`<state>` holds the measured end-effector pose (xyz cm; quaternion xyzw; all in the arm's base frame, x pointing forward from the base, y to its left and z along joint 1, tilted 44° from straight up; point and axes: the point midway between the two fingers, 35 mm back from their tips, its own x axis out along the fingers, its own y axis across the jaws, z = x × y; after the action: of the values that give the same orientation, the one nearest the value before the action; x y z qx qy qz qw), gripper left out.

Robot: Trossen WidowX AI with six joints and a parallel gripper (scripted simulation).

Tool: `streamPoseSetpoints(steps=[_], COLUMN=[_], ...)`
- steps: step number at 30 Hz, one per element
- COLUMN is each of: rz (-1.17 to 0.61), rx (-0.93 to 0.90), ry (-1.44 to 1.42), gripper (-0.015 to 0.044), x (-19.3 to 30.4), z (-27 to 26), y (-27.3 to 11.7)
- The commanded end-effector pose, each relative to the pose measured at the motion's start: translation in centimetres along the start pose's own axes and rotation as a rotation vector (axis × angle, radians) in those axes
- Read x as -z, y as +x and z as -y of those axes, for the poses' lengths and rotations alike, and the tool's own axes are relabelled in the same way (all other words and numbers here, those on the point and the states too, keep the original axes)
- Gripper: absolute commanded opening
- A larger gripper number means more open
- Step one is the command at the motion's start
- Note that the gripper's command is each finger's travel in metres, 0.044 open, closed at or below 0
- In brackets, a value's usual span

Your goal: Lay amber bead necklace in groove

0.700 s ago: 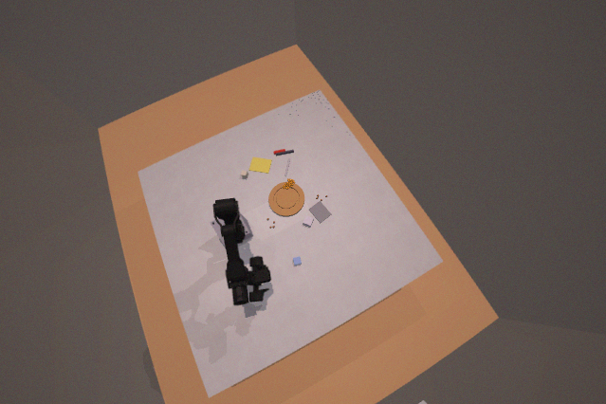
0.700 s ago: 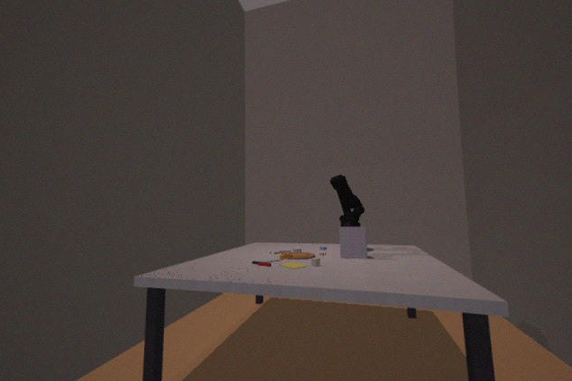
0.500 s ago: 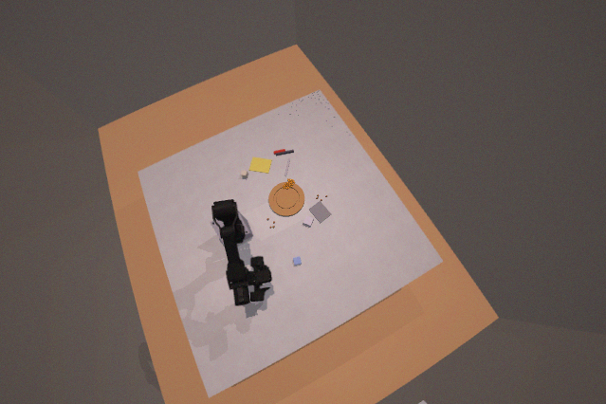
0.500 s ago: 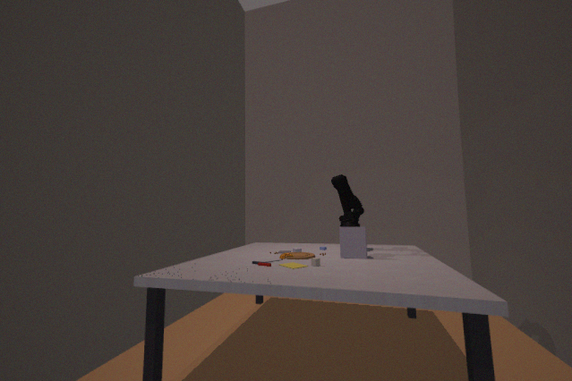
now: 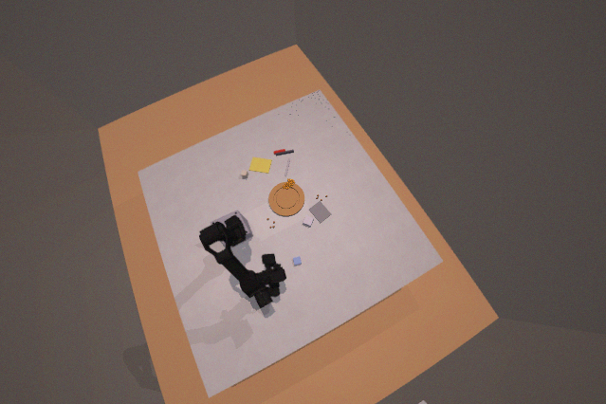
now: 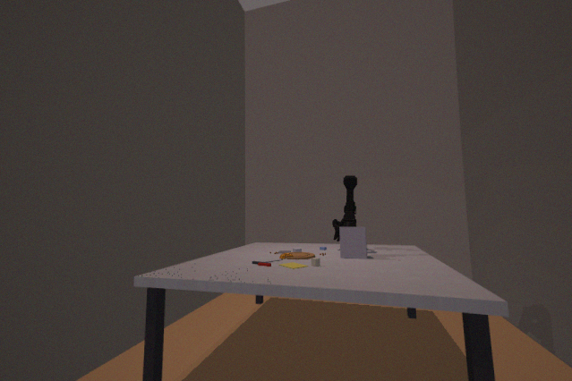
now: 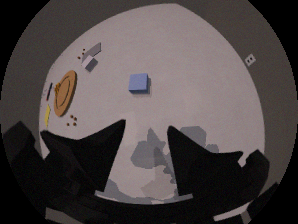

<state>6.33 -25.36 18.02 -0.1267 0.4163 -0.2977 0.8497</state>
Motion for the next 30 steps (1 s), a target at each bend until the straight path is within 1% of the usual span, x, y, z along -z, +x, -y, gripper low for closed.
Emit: streamPoseSetpoints(steps=[1,16,30], rz=[-0.032,-0.181,-0.397], rx=[-0.092,-0.321,-0.427], ry=[0.013,-0.012,-0.131], gripper=[0.0250,0.0250,0.0250], x=[-1.3,-6.0,-9.0], z=[-0.9,-5.8,-14.2], y=[2.0,8.3,13.2])
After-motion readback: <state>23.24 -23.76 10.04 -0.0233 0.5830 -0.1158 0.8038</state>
